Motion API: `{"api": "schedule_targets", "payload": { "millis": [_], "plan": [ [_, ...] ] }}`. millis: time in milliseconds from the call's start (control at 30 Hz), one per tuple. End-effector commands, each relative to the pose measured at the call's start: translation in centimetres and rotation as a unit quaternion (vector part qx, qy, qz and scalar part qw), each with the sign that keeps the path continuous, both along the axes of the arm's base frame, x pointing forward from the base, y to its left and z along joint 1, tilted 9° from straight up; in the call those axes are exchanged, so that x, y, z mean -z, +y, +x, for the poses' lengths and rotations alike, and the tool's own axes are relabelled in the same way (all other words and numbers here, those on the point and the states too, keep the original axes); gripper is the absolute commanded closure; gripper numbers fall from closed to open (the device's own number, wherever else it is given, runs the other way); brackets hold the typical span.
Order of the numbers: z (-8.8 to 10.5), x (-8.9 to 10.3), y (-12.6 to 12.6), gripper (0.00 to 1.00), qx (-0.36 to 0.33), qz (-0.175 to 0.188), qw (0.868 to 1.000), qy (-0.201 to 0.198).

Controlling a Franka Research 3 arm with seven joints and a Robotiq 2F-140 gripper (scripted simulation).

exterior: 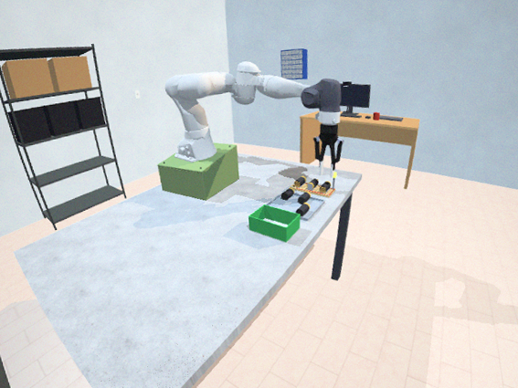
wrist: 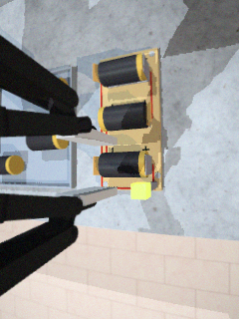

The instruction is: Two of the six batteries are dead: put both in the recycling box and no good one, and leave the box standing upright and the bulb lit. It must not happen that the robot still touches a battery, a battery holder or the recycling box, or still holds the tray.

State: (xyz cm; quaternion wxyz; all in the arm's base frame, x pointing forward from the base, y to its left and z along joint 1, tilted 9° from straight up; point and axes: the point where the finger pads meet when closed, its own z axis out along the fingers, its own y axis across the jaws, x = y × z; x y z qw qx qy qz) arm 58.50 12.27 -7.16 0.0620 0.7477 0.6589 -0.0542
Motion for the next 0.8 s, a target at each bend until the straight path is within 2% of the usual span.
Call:
{"api": "schedule_targets", "payload": {
  "millis": [0,667,767],
  "plan": [
    [-0.1,-0.1,0.0,0.71,-0.002,0.0,1.0,0.001],
    [-0.1,-0.2,0.1,0.71,-0.002,0.0,1.0,0.001],
    [-0.1,-1.8,0.3,0.71,-0.002,0.0,1.0,0.001]
  ]
}}
